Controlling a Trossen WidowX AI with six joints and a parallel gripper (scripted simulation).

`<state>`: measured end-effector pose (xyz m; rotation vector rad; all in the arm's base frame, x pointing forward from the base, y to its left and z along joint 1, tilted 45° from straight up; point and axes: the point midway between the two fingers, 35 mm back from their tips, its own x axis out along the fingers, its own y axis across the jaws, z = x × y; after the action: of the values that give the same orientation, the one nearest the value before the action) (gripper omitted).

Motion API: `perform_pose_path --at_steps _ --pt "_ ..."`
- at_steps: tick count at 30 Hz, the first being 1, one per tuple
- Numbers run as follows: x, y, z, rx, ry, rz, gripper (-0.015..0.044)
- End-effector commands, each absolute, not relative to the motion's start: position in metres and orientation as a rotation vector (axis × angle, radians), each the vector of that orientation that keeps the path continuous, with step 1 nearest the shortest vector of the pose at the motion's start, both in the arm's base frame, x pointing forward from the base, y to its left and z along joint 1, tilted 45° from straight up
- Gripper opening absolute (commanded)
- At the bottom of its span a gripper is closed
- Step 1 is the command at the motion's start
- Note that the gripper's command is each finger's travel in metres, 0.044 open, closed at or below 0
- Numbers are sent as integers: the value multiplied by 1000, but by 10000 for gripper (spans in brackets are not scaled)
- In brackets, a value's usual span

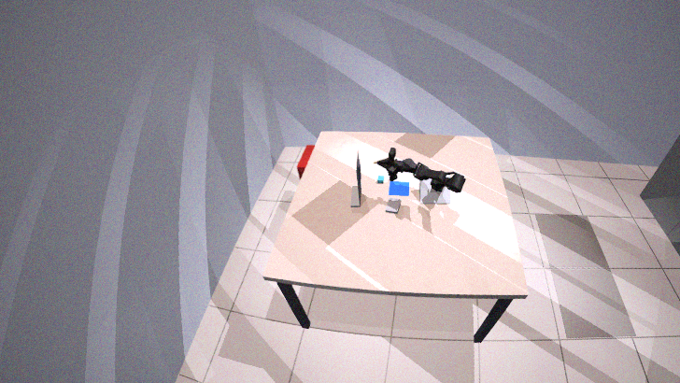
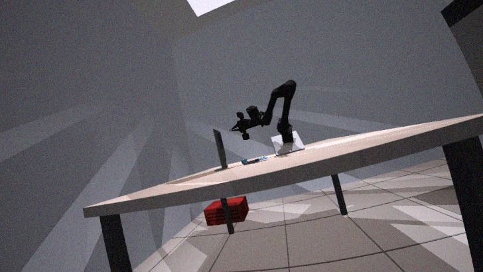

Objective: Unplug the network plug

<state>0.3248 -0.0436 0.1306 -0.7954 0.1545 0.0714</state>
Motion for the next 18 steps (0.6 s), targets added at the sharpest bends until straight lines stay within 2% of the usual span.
perform_pose_path --at_steps 1,18 --pt "325 -43 120 -777 204 103 0" --pt "314 -37 58 -629 537 261 0"
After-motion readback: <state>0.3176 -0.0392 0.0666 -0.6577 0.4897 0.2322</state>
